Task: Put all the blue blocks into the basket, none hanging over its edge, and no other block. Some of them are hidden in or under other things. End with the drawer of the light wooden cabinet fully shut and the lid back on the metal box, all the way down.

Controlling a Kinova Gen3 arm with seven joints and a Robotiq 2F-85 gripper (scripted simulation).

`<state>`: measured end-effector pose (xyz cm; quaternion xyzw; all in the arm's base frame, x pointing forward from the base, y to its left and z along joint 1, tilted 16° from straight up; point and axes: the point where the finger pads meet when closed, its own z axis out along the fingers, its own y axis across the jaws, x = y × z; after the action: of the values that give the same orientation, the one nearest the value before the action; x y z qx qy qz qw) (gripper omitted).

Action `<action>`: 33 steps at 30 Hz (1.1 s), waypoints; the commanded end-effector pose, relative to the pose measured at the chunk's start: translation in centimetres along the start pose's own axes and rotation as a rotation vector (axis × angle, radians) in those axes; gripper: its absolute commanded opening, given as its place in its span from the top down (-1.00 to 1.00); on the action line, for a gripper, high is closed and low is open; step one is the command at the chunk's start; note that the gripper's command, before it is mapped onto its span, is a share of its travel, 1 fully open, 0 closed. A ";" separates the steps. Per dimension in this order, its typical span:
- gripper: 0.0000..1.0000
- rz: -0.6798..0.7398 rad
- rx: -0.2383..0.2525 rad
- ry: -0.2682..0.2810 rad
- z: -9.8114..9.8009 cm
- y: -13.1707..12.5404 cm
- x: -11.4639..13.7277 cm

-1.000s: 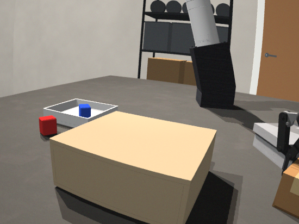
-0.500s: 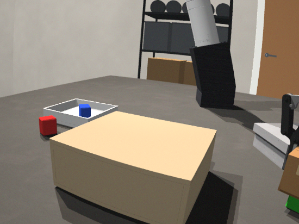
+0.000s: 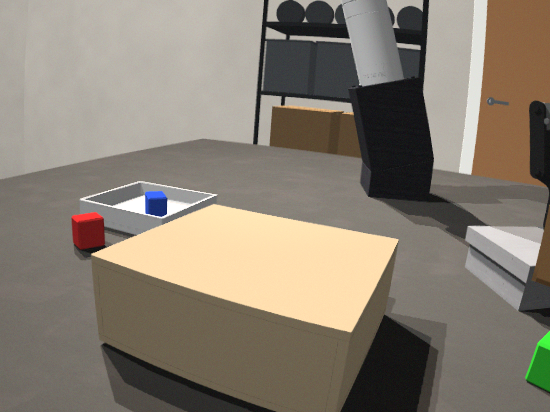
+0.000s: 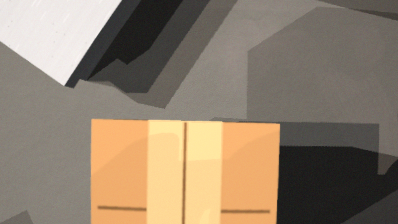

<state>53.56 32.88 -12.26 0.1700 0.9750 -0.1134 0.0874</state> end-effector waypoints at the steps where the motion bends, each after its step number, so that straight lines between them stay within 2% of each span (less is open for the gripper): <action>1: -0.33 0.000 -0.002 -0.001 -1.6 0.1 0.0; 3: -0.33 0.000 -0.002 -0.001 -1.6 0.1 0.0; 10: -0.33 0.000 -0.002 -0.001 -4.7 0.1 0.0; 17: -0.33 0.000 -0.002 -0.001 -6.6 0.1 0.0; 33: -0.33 -0.001 -0.002 -0.001 -7.3 0.0 -0.1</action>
<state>52.61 34.66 -5.38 0.1696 0.9751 -0.1134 0.0875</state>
